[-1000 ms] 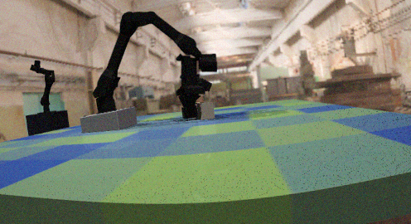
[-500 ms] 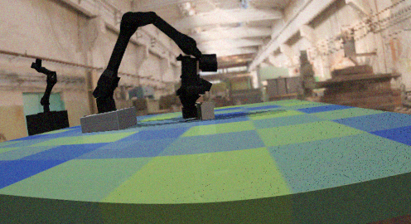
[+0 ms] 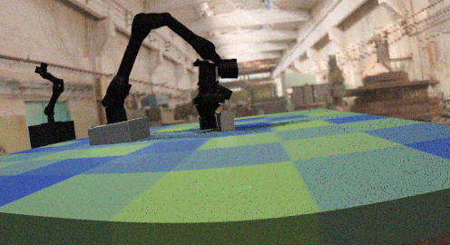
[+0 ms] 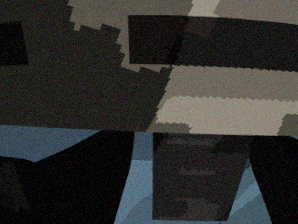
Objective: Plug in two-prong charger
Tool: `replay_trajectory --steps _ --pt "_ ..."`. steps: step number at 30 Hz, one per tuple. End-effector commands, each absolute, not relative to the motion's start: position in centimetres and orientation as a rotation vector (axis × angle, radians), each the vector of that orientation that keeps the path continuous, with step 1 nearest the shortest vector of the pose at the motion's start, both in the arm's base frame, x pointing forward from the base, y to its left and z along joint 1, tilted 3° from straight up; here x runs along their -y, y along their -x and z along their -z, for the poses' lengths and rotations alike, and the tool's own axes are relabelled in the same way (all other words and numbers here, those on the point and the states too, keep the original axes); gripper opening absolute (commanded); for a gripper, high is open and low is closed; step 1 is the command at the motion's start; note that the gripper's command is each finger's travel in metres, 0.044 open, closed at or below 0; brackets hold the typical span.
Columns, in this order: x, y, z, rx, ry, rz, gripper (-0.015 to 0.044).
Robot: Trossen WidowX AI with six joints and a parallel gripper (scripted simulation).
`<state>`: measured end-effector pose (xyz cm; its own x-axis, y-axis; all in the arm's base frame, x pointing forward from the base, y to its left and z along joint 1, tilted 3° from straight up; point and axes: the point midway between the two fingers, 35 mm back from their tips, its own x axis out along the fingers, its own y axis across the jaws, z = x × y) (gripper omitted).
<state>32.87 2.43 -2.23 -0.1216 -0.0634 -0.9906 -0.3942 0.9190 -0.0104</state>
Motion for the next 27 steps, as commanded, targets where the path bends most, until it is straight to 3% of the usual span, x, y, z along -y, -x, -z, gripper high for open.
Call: replay_trajectory --steps 1,4,27 --pt "-2.43 -32.9 2.22 -1.679 0.353 -0.292 0.0368" --pt "-2.43 -32.89 2.22 -1.679 0.353 -0.292 0.044" --pt "-2.22 -32.42 2.21 -1.662 0.35 -0.294 0.044"
